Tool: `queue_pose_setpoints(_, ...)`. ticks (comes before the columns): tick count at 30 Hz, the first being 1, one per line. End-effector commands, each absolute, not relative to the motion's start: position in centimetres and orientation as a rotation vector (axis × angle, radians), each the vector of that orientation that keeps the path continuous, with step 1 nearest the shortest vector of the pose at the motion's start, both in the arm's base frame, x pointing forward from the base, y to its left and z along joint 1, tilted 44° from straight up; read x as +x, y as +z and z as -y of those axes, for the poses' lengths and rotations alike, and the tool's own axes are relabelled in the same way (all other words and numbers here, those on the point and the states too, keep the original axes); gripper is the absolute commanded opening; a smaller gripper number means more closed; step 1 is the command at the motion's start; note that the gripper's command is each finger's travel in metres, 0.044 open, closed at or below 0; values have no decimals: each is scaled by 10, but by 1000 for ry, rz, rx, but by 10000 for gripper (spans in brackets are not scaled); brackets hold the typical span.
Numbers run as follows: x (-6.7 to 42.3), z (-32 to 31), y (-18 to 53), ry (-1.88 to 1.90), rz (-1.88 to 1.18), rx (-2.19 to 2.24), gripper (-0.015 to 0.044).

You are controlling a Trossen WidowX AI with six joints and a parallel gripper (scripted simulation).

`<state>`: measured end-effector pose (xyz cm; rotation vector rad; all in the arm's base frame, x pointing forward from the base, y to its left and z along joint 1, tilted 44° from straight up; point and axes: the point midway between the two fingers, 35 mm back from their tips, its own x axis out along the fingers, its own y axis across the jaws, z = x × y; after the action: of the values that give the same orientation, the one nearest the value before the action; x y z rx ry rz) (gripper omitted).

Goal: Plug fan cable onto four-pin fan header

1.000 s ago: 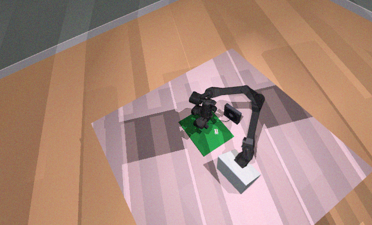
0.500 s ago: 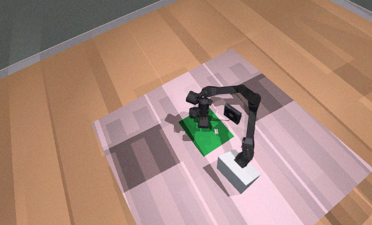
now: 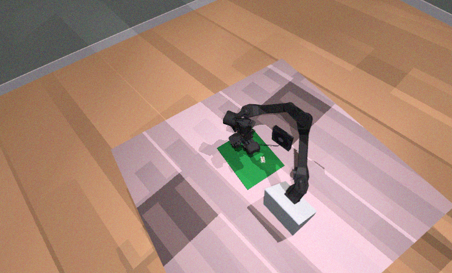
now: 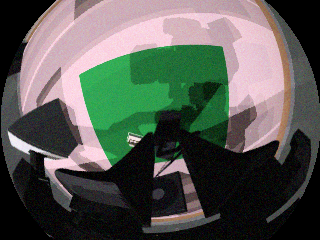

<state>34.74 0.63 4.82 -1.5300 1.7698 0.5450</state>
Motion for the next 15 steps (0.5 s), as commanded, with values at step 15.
queue_pose_setpoints(15, 366, -19, 46, 945, -1712, -1874, 0)
